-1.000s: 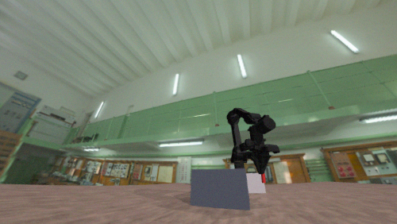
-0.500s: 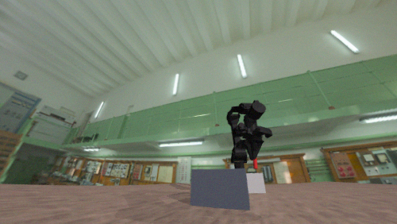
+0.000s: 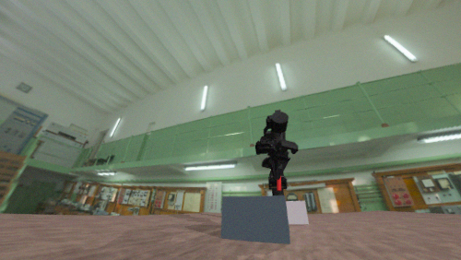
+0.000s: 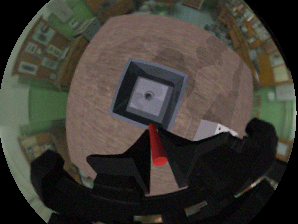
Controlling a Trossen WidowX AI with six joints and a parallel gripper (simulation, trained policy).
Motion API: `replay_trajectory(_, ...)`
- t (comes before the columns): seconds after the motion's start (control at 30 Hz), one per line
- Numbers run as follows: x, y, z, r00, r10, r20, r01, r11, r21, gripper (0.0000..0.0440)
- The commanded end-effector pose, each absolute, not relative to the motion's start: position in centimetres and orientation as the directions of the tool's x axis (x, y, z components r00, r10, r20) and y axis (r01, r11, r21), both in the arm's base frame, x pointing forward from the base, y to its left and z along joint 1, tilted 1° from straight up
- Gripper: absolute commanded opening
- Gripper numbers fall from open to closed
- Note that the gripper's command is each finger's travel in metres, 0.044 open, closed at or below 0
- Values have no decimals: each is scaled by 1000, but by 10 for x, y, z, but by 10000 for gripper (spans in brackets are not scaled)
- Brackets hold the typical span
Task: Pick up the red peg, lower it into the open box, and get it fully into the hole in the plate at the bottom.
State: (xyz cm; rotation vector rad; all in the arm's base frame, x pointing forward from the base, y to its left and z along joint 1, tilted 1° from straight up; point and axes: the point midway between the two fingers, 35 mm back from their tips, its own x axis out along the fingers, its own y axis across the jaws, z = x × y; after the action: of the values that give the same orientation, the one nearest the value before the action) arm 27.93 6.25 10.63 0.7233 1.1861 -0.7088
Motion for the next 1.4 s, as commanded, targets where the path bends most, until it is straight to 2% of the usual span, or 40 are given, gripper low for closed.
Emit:
replay_trajectory(0.0, 290, 52, 106, 226, -109, -968, 814, 567, 127, 0)
replay_trajectory(0.83, 327, 3, 60, 145, -80, -986, 867, 491, 87, 21)
replay_trajectory(0.9, 328, 2, 53, 132, -79, -988, 865, 496, 76, 56)
replay_trajectory(1.0, 329, -1, 44, 115, -80, -990, 860, 507, 59, 134)
replay_trajectory(1.1, 333, -3, 39, 99, -82, -992, 859, 511, 44, 168)
replay_trajectory(1.23, 344, -8, 37, 106, -79, -991, 858, 511, 51, 271)
replay_trajectory(1.37, 355, -14, 39, 119, -81, -990, 855, 515, 61, 352)
